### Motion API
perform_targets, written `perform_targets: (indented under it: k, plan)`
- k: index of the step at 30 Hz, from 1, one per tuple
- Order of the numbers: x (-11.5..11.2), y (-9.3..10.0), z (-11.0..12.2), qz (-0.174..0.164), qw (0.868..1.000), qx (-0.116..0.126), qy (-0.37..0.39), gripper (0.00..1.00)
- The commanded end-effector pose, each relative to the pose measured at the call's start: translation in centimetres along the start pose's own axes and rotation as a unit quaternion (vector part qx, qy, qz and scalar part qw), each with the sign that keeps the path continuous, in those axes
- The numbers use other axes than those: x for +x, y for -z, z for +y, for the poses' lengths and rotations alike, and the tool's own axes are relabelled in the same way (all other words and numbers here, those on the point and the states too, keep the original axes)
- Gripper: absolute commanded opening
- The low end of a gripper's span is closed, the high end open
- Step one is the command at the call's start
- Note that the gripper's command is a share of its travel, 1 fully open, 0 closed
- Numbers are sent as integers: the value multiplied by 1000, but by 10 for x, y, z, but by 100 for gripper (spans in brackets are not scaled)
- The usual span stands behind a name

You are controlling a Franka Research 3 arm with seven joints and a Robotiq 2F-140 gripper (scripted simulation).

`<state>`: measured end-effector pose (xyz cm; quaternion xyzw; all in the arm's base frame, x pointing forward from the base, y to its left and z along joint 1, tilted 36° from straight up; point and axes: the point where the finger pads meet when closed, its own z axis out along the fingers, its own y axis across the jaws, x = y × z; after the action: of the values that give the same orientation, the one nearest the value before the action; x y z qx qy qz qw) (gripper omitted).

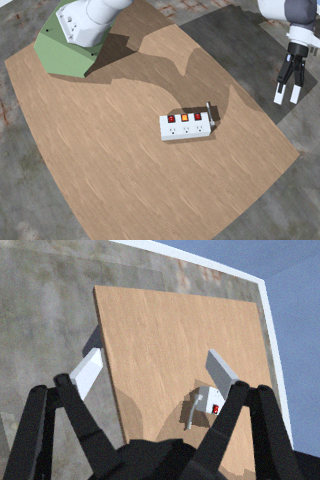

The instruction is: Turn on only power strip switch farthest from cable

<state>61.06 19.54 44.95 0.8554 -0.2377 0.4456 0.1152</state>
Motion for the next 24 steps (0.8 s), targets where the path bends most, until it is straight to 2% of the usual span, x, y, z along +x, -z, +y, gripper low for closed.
perform_targets:
  k: [1,19,22,24]
  plan:
    - [0,0,0,0,1000,0,0,100]
    - [-1,0,0,-2,1000,0,1,100]
    - [-14,-1,2,-24,1000,5,11,100]
    - [-34,-2,4,-59,998,14,27,100]
